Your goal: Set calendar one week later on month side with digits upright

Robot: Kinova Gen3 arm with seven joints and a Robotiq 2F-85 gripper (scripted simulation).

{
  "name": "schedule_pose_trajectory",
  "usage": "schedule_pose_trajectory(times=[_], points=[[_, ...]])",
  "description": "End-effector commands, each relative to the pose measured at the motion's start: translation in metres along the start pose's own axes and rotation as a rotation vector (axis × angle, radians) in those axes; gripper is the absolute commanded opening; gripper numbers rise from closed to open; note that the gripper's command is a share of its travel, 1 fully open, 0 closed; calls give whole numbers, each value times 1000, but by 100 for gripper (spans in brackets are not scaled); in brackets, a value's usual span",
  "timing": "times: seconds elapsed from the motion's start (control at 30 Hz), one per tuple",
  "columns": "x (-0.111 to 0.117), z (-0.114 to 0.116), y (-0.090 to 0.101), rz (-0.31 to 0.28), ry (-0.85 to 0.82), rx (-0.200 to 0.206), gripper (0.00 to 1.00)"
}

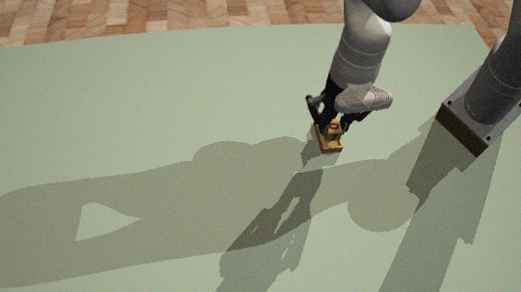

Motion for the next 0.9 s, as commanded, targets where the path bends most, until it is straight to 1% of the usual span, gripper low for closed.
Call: schedule_pose_trajectory(times=[0.0, 0.37, 0.87], points=[[4, -2, -5, 5, 12, 4, 26], [2, -3, -8, -1, 7, 9, 26], [1, -3, -9, -2, 7, 11, 26]])
Point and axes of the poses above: the point where the finger pads meet when closed, its own y axis back along the fingers, its own z axis across the jaws, x = y × z, the point moved 10 cm from there along y, back along the fingers, and after that the axes turned 15 degrees about -y, right-handed, at the moved point
